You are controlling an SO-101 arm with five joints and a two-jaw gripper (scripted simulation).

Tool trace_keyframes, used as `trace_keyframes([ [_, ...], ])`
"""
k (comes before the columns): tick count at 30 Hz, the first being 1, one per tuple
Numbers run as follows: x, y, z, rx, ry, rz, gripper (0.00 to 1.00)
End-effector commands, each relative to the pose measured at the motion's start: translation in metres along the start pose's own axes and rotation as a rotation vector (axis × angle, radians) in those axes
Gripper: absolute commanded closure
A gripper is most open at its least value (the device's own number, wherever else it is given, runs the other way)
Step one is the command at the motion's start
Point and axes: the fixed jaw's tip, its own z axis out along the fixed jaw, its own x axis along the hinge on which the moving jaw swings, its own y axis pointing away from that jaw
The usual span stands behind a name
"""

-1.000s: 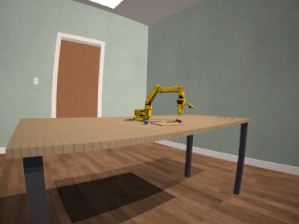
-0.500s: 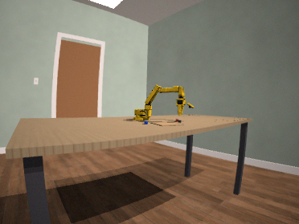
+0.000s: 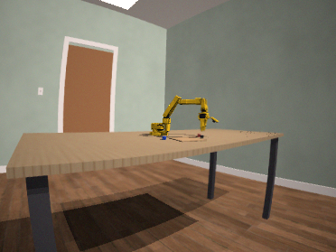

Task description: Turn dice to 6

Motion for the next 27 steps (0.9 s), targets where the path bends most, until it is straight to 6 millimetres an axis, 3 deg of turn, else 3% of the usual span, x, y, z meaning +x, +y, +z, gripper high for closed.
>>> trace_keyframes([
  [1, -0.005, 0.002, -0.001, -0.004, -0.040, 0.001, 0.75],
  [10, -0.005, 0.002, 0.015, -0.004, -0.038, 0.001, 0.75],
  [27, -0.004, 0.002, 0.025, -0.004, -0.036, 0.001, 0.75],
])
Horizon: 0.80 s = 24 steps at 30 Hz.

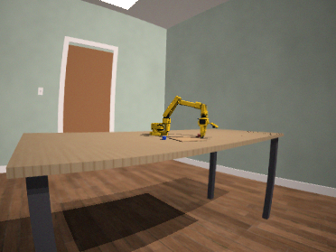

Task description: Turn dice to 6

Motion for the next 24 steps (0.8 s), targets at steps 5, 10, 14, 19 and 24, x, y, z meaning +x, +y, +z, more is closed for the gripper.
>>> trace_keyframes([
  [5, -0.0041, 0.0019, -0.0057, -0.004, -0.036, 0.001, 0.75],
  [10, -0.0042, 0.0015, -0.0057, -0.004, -0.036, 0.001, 0.75],
  [14, -0.0042, 0.0006, -0.0057, -0.004, -0.036, 0.001, 0.77],
  [19, -0.0042, -0.0004, -0.0057, -0.004, -0.036, 0.001, 0.79],
  [24, -0.0043, -0.0026, -0.0057, -0.003, -0.036, 0.001, 0.82],
])
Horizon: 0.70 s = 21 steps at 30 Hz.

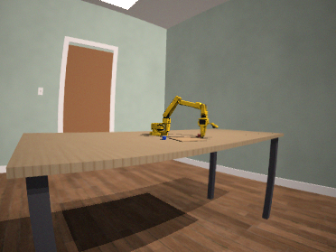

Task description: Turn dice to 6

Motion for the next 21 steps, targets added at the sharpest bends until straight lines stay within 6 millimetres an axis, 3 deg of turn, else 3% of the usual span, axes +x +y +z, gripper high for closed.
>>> trace_keyframes([
  [1, -0.0045, -0.0024, -0.0062, -0.003, -0.037, 0.000, 0.83],
  [21, -0.0045, -0.0085, -0.0062, -0.002, -0.037, 0.000, 0.93],
])
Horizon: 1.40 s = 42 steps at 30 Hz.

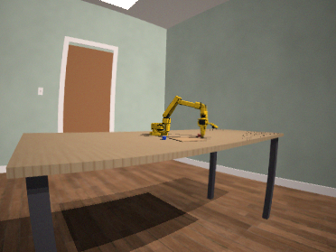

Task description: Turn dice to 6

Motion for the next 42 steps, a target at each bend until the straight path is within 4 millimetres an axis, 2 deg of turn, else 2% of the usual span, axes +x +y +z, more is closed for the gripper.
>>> trace_keyframes([
  [1, -0.005, -0.002, -0.007, -0.003, -0.041, -0.001, 0.93],
  [29, -0.005, -0.002, -0.008, -0.003, -0.041, -0.001, 1.00],
  [42, -0.005, 0.000, -0.032, -0.003, -0.051, -0.001, 1.00],
])
